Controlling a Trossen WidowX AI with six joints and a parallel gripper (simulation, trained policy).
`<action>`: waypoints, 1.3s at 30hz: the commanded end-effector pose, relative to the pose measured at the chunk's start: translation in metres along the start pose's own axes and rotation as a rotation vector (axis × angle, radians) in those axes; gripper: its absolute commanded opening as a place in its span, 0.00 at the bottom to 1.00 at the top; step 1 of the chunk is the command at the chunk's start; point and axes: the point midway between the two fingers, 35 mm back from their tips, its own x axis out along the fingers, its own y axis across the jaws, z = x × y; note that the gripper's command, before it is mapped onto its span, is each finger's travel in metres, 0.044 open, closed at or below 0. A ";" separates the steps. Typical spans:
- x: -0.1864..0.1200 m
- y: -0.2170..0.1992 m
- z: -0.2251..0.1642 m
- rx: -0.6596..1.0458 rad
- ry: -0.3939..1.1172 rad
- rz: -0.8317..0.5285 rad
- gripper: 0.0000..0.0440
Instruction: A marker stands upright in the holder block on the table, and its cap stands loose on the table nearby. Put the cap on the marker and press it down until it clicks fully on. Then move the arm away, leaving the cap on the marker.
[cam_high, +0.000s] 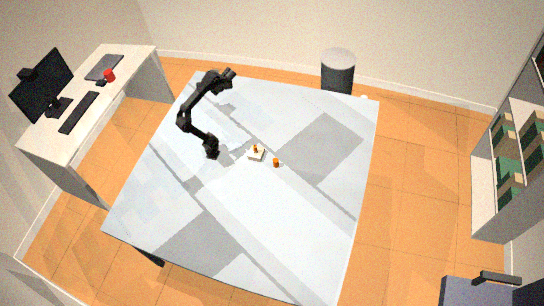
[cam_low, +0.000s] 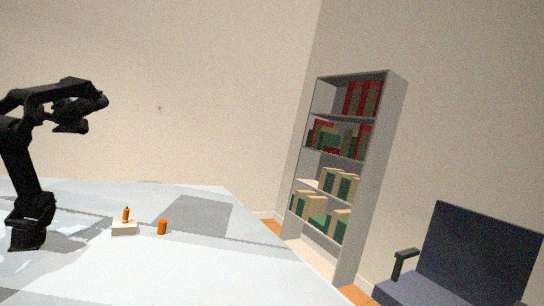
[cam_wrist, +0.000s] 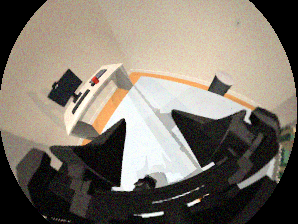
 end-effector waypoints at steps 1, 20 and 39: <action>-0.001 -0.015 -0.003 0.004 0.022 -0.025 0.73; -0.012 -0.075 -0.026 0.044 0.111 -0.117 0.74; -0.035 -0.131 -0.059 0.093 0.196 -0.199 0.74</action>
